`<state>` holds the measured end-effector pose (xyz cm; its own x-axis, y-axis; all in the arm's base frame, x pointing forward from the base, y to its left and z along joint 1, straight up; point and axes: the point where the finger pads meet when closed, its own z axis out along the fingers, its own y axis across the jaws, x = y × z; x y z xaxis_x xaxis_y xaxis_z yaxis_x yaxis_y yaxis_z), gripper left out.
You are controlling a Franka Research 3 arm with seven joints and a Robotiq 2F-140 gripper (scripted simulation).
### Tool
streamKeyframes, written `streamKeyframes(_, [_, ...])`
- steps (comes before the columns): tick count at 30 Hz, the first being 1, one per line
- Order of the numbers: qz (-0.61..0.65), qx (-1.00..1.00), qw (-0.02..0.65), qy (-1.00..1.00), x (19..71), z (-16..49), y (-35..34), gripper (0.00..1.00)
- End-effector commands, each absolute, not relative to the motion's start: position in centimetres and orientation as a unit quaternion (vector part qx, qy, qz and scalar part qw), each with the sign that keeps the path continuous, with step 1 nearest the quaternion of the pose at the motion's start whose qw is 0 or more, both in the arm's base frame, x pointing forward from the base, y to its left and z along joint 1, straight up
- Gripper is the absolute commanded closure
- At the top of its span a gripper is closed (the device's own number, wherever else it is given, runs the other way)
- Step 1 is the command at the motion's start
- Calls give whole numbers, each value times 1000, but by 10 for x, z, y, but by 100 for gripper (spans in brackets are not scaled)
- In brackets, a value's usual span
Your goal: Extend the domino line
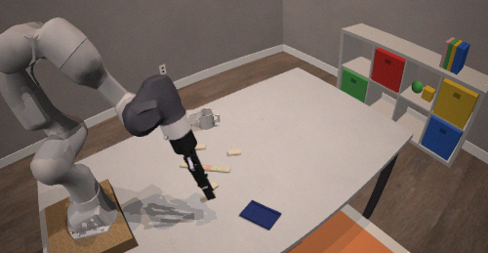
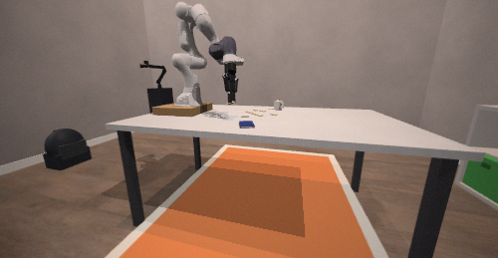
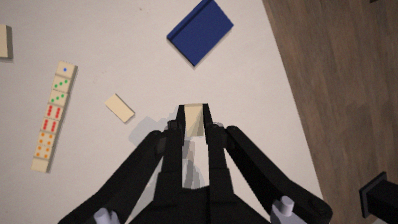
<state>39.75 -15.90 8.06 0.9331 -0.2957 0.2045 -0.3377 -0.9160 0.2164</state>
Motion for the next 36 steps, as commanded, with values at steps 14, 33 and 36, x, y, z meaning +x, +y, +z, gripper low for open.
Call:
streamKeyframes(14, [228, 903, 260, -253, 407, 83, -148, 78])
streamKeyframes(33, [346, 788, 427, -278, 404, 81, -144, 78])
streamKeyframes(36, [364, 769, 435, -294, 404, 81, -144, 78])
